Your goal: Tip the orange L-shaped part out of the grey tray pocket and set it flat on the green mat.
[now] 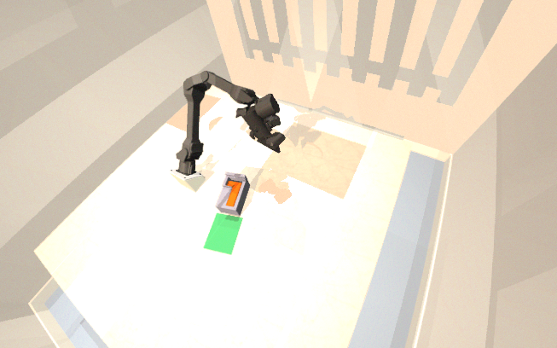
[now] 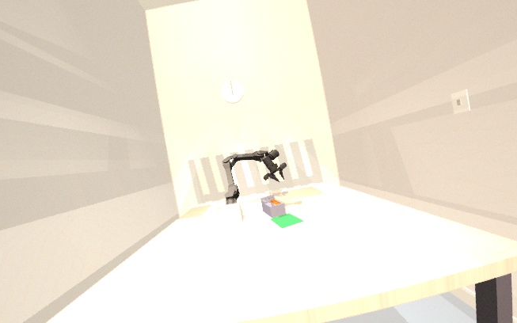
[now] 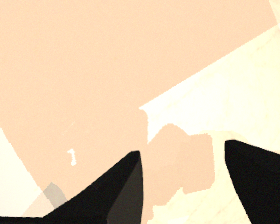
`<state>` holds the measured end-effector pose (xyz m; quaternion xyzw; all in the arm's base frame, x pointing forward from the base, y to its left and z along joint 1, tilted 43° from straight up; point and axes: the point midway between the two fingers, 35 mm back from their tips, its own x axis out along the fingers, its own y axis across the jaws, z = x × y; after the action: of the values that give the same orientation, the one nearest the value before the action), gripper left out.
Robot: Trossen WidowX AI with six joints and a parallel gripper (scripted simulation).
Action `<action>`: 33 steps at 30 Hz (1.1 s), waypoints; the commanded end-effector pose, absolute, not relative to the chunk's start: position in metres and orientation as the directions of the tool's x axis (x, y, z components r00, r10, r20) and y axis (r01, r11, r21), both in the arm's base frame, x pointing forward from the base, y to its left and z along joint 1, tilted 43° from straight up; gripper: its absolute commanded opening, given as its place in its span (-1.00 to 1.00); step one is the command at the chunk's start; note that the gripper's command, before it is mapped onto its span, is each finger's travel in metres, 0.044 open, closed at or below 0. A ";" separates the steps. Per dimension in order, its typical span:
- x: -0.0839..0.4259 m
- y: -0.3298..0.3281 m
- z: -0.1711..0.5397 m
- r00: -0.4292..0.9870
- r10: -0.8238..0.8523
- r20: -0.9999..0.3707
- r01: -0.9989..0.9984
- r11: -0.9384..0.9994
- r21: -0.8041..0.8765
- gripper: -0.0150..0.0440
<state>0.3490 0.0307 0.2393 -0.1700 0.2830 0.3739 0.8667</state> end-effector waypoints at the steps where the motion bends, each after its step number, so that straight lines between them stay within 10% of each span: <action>1: 0.318 -0.012 0.185 0.417 0.527 -0.741 -0.632 0.754 0.181 0.12; 10: 0.231 -0.055 0.137 0.135 0.658 -0.741 -0.207 0.750 0.628 0.12; 33: 0.236 -0.005 0.083 0.126 0.671 -0.731 -0.182 0.740 0.648 0.12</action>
<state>0.2343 -0.0124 0.0885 0.2062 0.5973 0.2989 0.7151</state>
